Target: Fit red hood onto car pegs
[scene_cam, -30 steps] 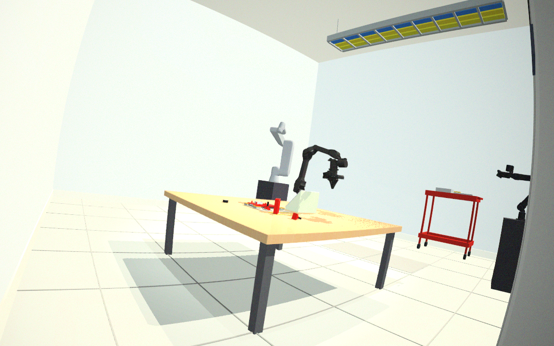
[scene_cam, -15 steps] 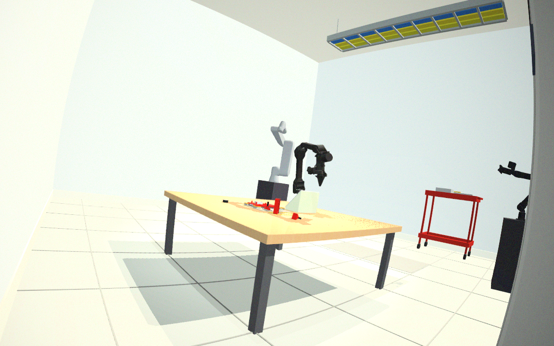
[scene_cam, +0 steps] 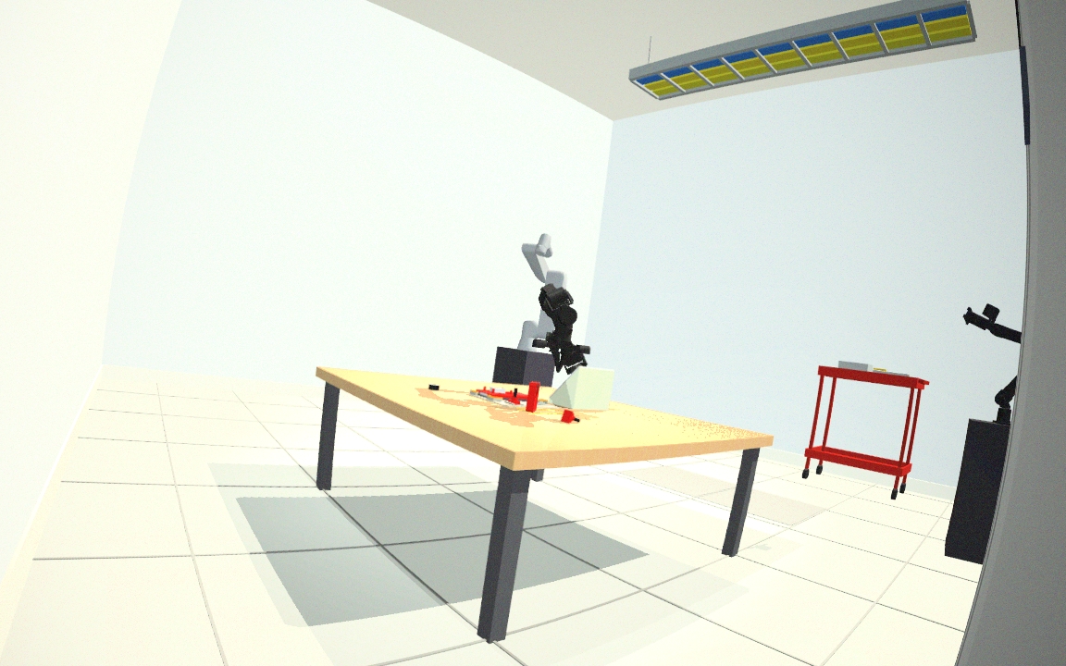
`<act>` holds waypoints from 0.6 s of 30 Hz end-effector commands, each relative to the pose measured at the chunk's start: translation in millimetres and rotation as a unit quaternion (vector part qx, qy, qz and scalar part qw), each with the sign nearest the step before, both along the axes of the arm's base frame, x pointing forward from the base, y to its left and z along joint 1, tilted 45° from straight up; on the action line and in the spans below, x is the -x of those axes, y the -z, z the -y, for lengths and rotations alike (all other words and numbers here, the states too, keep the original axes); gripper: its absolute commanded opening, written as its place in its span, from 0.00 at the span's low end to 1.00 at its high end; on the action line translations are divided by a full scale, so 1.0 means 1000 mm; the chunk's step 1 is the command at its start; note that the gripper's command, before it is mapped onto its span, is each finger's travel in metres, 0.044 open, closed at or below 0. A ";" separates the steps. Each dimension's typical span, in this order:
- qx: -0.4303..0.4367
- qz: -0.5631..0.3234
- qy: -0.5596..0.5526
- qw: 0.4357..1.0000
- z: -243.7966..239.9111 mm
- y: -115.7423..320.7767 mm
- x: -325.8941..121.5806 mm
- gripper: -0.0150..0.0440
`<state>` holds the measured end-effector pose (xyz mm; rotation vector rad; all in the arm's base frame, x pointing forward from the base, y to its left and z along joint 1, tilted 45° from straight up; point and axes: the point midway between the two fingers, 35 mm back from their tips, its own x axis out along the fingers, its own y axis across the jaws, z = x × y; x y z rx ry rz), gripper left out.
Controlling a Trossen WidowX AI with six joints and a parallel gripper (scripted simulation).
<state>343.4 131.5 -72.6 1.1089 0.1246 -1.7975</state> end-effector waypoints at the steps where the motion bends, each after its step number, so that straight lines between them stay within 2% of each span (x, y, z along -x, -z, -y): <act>1: 0.028 0.054 0.061 0.996 0.028 -0.001 -0.020 0.25; 10: 0.029 0.055 0.062 0.996 0.030 0.001 -0.020 0.25; 18: 0.045 0.063 0.076 0.994 0.058 0.031 -0.017 0.25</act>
